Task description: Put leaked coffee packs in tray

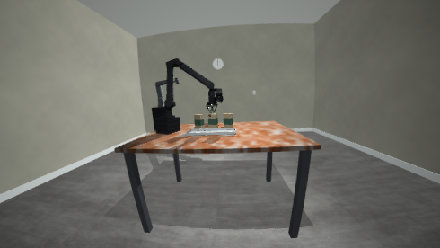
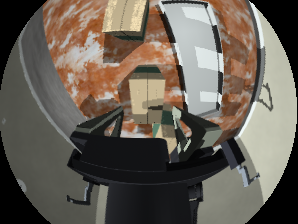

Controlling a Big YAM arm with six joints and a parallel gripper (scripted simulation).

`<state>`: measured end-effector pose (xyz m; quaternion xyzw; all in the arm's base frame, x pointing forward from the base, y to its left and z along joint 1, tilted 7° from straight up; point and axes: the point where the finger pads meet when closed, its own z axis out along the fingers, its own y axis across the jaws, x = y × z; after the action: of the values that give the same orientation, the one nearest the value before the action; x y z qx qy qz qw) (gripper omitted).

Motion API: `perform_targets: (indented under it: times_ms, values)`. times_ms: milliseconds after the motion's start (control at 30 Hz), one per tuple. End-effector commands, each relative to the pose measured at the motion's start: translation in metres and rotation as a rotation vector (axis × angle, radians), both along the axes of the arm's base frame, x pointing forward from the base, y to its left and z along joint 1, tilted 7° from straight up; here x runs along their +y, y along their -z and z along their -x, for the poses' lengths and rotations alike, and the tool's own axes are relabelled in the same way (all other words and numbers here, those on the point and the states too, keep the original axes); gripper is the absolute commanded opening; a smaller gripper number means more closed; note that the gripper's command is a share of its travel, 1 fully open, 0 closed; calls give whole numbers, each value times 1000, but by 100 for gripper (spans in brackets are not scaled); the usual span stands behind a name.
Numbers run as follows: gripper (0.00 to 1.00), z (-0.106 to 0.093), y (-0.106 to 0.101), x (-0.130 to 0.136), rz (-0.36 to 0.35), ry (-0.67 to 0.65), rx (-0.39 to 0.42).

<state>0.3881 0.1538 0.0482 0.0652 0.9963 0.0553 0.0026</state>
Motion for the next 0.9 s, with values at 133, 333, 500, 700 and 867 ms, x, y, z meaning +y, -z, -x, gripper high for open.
perform_targets:
  times_ms: [133, 333, 500, 700, 867]
  values:
    - [77, -23, -23, 14, -24, 3, -60]
    - [77, -23, -23, 14, -24, 3, -60]
    - [77, -23, -23, 14, -24, 3, -60]
    - [77, -25, -13, 16, -21, 1, -54]
    - [77, -6, 9, 10, -6, 1, -13]
